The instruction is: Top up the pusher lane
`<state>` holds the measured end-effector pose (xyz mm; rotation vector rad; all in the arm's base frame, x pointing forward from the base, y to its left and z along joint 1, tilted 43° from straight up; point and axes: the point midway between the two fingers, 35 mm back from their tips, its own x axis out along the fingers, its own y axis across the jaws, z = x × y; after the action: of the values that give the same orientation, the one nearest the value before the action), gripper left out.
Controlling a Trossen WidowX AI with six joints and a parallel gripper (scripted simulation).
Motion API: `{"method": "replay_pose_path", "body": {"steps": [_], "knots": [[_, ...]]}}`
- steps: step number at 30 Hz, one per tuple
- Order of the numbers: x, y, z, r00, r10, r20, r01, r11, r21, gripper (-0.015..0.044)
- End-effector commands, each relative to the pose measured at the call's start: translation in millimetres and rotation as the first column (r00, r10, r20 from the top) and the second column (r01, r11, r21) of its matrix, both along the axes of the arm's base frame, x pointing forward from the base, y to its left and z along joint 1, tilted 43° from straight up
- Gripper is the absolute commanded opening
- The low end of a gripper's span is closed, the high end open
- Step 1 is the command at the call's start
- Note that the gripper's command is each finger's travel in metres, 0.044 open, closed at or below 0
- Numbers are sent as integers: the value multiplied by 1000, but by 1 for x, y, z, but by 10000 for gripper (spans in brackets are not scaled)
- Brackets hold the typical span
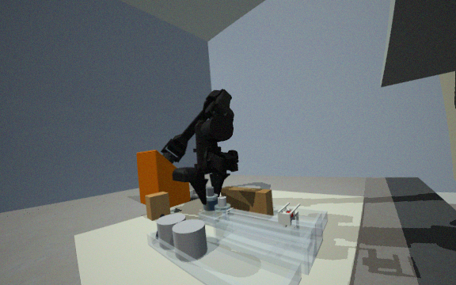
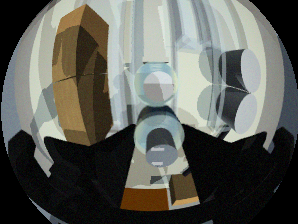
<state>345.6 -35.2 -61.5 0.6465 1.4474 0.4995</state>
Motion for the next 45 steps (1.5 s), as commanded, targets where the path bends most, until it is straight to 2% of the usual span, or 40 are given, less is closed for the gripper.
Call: {"method": "replay_pose_path", "body": {"steps": [1,45], "knots": [[7,0,2,1000,-3,24,3,1000,4,0],[9,7,-5,1000,-3,24,3,1000,4,0]]}}
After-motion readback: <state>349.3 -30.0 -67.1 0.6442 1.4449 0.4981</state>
